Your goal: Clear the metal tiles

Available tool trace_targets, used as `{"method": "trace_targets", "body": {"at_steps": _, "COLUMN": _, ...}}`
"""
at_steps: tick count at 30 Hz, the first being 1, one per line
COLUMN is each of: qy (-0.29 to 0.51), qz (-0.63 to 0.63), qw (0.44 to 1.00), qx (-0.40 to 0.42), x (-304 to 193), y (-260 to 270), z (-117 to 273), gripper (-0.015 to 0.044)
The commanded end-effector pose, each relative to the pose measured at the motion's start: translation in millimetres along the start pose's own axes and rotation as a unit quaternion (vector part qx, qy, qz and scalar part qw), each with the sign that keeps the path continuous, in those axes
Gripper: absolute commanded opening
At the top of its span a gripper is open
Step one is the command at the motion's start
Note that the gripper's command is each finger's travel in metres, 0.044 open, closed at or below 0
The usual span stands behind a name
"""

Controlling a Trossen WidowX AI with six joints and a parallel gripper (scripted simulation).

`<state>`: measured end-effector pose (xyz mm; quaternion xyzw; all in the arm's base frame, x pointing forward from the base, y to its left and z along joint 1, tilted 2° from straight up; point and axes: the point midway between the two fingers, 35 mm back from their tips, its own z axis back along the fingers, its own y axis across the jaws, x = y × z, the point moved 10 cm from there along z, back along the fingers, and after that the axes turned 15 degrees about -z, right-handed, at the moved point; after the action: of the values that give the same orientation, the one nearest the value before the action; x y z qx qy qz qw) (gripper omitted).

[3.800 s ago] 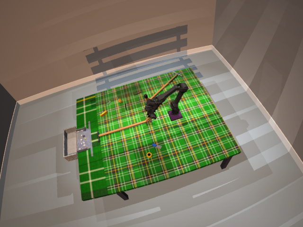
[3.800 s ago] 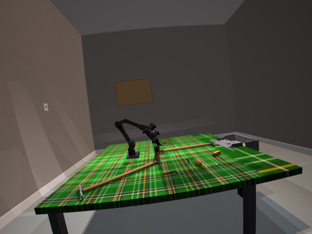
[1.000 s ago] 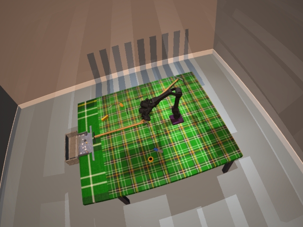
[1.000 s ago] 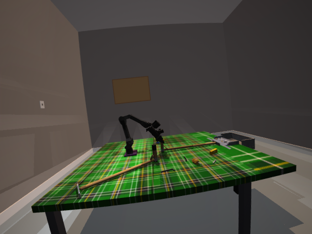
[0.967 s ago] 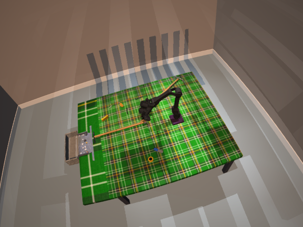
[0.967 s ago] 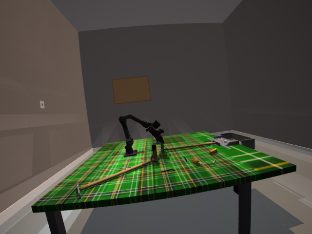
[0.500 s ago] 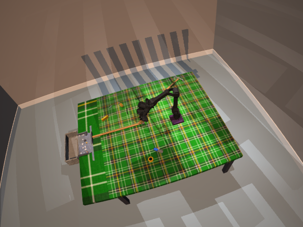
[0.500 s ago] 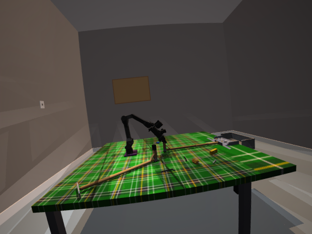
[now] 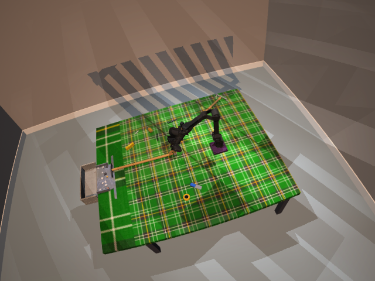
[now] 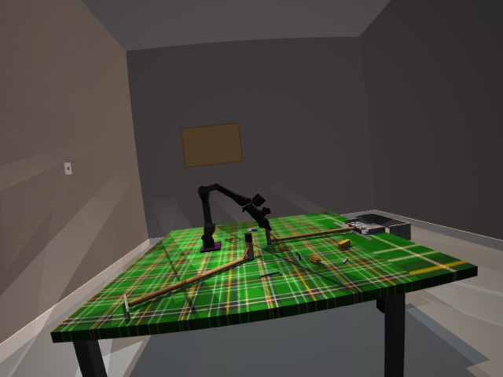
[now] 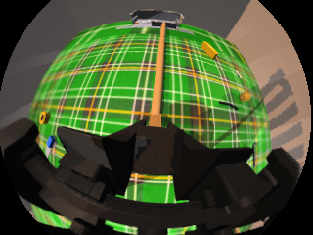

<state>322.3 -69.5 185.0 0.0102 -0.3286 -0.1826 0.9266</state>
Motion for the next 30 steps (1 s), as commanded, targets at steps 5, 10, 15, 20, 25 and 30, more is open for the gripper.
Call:
{"method": "trace_targets", "body": {"at_steps": 5, "qy": -0.008, "qz": -0.002, "qw": 1.0, "qx": 0.0, "x": 14, "y": 2, "z": -7, "gripper": 0.0}}
{"method": "trace_targets", "body": {"at_steps": 10, "qy": -0.008, "qz": -0.002, "qw": 1.0, "qx": 0.0, "x": 20, "y": 3, "z": -11, "gripper": 0.0}}
{"method": "trace_targets", "body": {"at_steps": 15, "qy": -0.008, "qz": -0.002, "qw": 1.0, "qx": 0.0, "x": 26, "y": 3, "z": -16, "gripper": 0.0}}
{"method": "trace_targets", "body": {"at_steps": 20, "qy": -0.009, "qz": -0.002, "qw": 1.0, "qx": 0.0, "x": 31, "y": 5, "z": -20, "gripper": 0.0}}
{"method": "trace_targets", "body": {"at_steps": 25, "qy": -0.009, "qz": -0.002, "qw": 1.0, "qx": 0.0, "x": 36, "y": 6, "z": -24, "gripper": 0.0}}
{"method": "trace_targets", "body": {"at_steps": 30, "qy": -0.009, "qz": -0.002, "qw": 1.0, "qx": 0.0, "x": 40, "y": 7, "z": -27, "gripper": 0.0}}
